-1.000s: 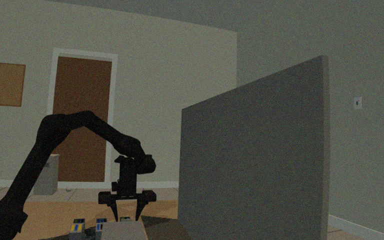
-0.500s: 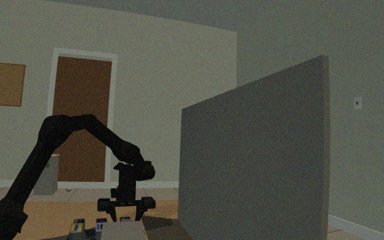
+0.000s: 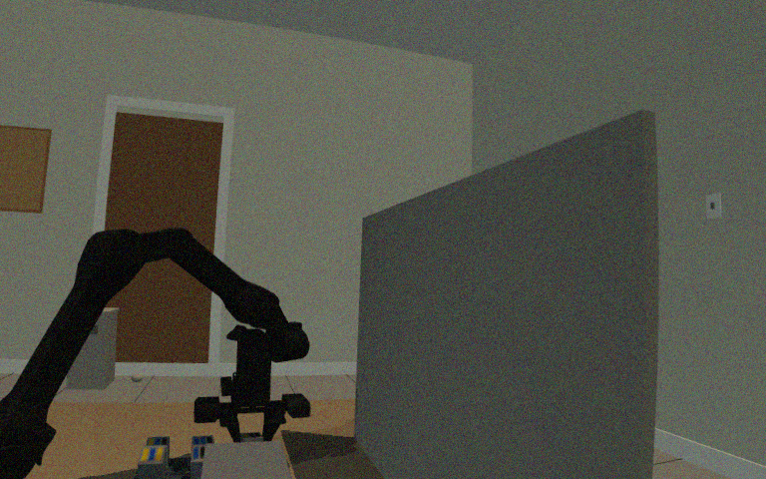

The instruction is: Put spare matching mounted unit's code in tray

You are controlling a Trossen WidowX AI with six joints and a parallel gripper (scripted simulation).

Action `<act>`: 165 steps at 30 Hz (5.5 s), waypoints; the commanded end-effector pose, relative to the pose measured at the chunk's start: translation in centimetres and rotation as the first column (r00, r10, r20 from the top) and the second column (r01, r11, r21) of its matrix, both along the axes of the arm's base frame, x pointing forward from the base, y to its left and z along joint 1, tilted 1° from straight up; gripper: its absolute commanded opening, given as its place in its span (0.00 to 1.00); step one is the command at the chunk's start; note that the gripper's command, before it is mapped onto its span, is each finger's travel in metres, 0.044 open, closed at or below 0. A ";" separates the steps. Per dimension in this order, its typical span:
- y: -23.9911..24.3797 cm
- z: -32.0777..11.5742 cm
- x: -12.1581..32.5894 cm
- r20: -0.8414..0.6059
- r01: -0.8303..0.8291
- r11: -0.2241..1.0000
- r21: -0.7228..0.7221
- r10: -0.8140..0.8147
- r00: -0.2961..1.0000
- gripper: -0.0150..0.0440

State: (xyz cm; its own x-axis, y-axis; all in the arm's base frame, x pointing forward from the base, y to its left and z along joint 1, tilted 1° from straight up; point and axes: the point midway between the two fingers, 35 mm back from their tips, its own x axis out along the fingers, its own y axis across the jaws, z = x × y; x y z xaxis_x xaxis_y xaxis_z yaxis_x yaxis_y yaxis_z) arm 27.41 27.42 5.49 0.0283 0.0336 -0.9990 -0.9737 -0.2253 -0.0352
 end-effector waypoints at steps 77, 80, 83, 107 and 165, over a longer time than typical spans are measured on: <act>-12.9 15.0 7.7 0.032 0.010 1.000 -0.001 -0.010 0.999 0.25; -14.8 14.9 8.3 0.033 0.010 1.000 -0.004 -0.009 0.999 0.25; -16.7 14.9 8.9 0.033 0.009 1.000 -0.007 -0.009 0.999 0.25; -32.0 14.9 10.1 0.035 0.009 0.999 -0.030 -0.008 0.999 0.25; -41.7 12.3 8.3 0.029 0.007 0.999 -0.043 -0.006 1.000 0.25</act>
State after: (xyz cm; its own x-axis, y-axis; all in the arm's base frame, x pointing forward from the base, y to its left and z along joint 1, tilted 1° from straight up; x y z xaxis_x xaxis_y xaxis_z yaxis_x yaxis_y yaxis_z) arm 35.65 -14.31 18.07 0.0569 -0.0129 -0.9983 -0.9750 -0.2159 -0.0528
